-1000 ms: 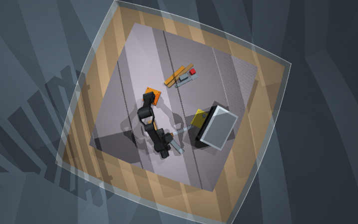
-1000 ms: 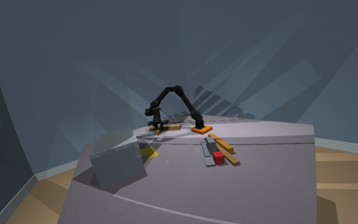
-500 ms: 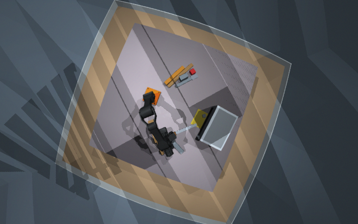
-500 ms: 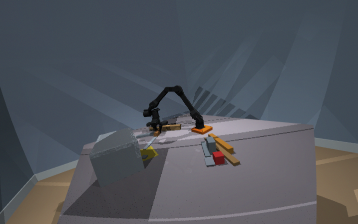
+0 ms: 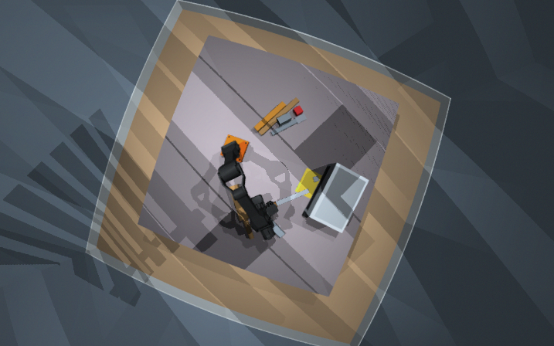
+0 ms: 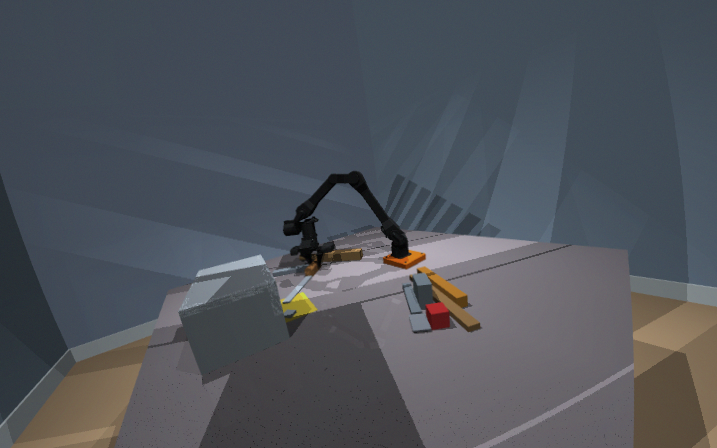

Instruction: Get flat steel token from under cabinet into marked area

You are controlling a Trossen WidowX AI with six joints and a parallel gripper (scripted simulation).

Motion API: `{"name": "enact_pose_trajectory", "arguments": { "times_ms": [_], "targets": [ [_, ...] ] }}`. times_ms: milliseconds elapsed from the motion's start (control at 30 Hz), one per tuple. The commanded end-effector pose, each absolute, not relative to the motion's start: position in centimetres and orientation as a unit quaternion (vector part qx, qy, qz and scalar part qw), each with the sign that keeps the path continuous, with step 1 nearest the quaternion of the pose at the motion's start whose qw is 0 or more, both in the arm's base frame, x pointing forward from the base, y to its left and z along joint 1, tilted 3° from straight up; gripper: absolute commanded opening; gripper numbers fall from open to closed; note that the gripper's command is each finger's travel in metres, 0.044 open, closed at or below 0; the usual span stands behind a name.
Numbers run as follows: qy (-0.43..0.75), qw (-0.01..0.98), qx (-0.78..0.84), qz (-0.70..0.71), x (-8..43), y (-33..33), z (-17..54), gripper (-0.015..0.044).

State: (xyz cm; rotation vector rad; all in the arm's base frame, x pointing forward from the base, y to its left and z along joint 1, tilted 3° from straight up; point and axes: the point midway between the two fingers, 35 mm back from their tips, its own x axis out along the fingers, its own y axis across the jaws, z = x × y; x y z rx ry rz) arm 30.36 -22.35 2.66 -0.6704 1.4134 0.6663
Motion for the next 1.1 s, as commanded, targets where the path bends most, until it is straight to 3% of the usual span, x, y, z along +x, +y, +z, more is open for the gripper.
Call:
{"name": "enact_pose_trajectory", "arguments": {
  "times_ms": [0, 1067],
  "targets": [
    [0.622, 0.661, -0.296, 0.296, 31.1, -21.6, 2.7, 0.0000],
    [0.621, 0.663, -0.296, 0.296, 35.0, -17.2, 3.0, 0.0000]
  ]
}}
